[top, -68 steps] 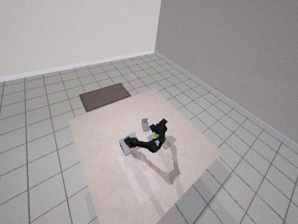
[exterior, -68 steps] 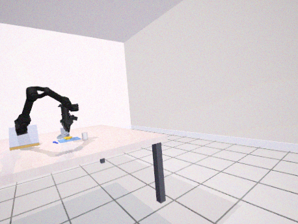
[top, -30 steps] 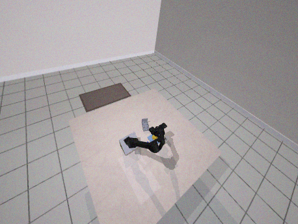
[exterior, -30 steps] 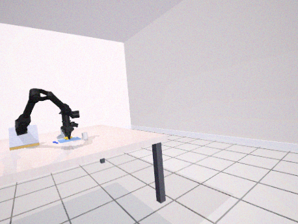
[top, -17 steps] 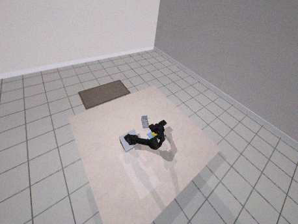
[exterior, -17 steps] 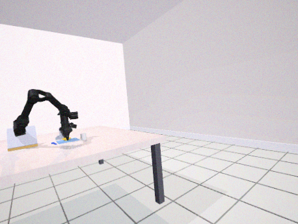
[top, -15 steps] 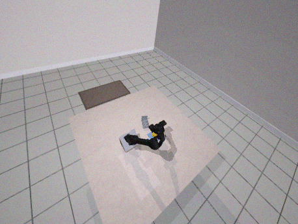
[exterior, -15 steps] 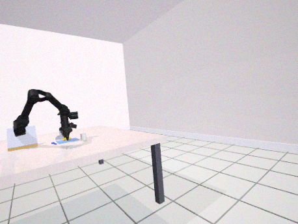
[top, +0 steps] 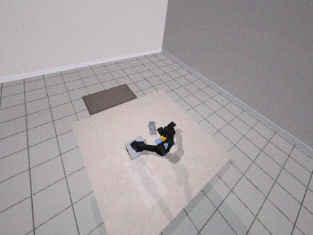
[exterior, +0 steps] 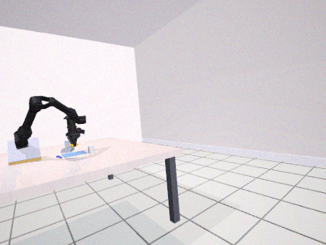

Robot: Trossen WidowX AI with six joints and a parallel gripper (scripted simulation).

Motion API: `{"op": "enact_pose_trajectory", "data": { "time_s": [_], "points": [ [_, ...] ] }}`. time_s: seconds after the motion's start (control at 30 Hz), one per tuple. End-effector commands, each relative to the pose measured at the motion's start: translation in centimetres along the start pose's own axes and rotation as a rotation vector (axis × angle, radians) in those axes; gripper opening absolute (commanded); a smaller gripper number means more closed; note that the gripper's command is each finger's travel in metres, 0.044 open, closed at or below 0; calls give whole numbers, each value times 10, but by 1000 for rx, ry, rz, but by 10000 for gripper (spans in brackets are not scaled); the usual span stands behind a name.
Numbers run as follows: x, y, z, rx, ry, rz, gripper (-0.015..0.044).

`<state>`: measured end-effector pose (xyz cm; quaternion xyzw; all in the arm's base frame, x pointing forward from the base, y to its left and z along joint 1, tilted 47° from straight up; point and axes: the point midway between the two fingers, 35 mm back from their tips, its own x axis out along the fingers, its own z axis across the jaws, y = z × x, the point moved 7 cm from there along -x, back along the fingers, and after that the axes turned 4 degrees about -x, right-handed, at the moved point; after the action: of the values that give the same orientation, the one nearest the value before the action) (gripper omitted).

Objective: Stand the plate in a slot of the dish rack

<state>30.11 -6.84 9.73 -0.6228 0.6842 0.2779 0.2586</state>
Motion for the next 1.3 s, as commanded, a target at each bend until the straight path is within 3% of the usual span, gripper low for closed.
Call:
{"op": "enact_pose_trajectory", "data": {
  "time_s": [0.0,0.77,0.93,1.27],
  "points": [
    [-19,-3,1,2,-6,2,0],
    [-119,-10,6,3,7,7,0],
    [-125,-10,7,8,9,7,0],
    [-125,20,79,304,2,7,0]
  ]
}}
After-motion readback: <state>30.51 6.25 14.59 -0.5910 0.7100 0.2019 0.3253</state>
